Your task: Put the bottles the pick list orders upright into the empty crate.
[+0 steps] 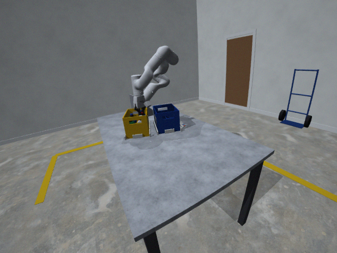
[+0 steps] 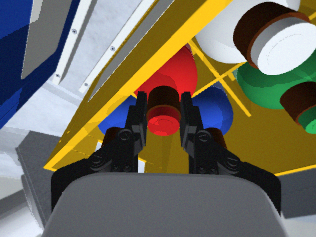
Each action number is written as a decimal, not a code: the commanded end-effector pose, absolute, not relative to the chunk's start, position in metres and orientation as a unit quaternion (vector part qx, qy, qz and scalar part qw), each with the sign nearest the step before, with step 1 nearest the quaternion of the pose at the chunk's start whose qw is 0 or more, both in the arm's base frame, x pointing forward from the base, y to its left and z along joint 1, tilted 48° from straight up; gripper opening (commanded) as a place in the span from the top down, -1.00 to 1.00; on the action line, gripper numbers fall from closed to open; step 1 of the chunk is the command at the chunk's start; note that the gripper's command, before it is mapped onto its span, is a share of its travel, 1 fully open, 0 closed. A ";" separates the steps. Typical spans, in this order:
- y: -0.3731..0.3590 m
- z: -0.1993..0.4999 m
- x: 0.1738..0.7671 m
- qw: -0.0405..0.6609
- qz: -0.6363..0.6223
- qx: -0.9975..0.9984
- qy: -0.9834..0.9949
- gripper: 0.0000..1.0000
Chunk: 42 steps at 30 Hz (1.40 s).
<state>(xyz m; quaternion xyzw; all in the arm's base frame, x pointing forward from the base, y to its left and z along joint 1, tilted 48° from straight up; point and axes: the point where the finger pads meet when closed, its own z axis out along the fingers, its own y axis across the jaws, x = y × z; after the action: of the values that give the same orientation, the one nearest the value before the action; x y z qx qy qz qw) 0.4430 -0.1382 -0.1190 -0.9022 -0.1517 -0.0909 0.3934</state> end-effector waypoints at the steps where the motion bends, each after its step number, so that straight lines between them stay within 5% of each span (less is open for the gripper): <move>1: -0.139 -0.119 0.444 0.393 -0.092 -0.902 -0.152 1.00; 42: -0.165 -0.095 0.442 0.393 -0.092 -0.902 -0.152 1.00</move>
<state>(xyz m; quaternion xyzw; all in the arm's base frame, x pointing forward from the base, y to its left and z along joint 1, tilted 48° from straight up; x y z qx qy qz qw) 0.4417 -0.1598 -0.0994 -0.9022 -0.1516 -0.0910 0.3934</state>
